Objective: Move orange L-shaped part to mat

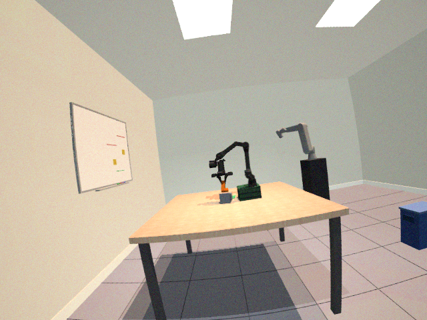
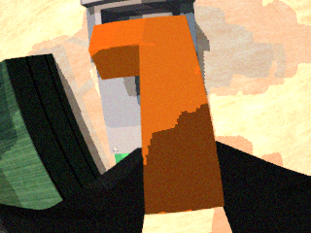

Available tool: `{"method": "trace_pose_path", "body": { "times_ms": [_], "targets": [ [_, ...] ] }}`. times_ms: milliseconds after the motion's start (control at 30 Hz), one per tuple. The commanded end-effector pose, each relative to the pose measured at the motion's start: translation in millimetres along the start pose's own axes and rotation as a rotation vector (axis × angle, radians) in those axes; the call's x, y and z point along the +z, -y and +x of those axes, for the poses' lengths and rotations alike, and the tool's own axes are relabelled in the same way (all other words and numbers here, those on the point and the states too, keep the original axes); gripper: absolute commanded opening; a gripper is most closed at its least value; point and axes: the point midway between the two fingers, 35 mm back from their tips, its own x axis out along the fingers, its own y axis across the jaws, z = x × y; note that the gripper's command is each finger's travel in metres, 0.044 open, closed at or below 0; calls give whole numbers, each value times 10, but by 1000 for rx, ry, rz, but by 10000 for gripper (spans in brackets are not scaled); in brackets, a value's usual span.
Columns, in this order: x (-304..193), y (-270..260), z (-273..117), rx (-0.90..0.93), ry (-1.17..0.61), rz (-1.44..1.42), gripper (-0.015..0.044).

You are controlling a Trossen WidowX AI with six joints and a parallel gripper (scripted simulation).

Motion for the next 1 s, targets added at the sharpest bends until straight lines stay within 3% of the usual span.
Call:
{"method": "trace_pose_path", "body": {
  "times_ms": [0,967],
  "targets": [
    [-133,-16,11,2,4,0,0],
    [-1273,-132,12,4,-8,-1,0]
  ]
}}
